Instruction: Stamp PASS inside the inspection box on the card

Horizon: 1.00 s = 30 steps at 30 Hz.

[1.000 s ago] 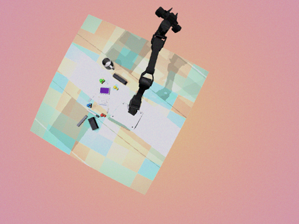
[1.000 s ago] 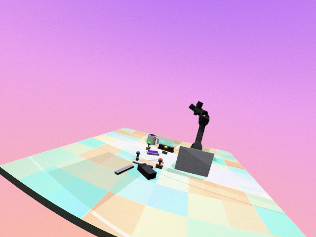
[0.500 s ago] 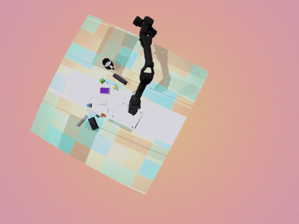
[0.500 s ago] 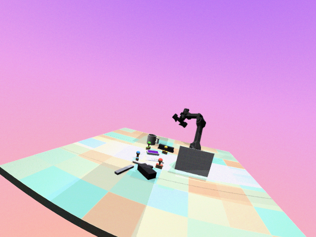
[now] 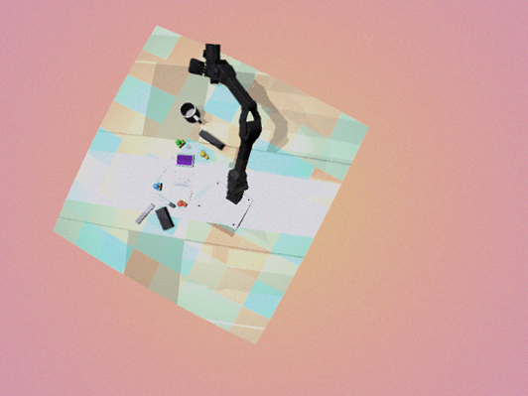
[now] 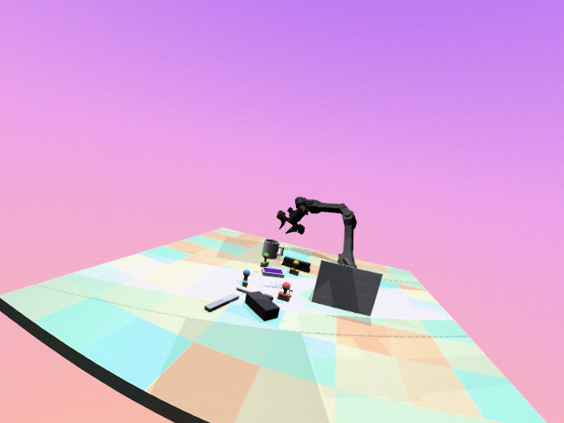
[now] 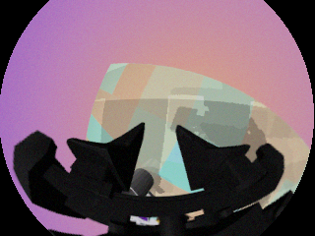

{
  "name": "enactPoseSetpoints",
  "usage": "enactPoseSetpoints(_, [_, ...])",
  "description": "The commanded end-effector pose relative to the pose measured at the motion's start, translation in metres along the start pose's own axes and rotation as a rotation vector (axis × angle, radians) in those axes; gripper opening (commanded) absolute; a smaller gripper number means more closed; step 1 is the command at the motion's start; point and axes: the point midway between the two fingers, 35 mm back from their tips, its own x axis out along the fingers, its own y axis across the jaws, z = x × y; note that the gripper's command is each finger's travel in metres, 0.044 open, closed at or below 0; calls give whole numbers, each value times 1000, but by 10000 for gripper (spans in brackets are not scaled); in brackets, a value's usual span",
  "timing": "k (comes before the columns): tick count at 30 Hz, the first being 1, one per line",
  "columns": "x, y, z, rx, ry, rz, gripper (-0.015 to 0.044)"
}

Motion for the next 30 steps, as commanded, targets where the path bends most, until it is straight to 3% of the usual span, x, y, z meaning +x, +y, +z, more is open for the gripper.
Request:
enactPoseSetpoints(1, [6,42,-60,-112,154,22,214])
enactPoseSetpoints(11, [-29,115,-200,-529,469,58,214])
enactPoseSetpoints(16, [-46,123,-245,-717,557,22,214])
enactPoseSetpoints(22, [-92,119,-318,-1189,692,-65,214])
enactPoseSetpoints(30, [-99,117,-326,-1257,702,-78,214])
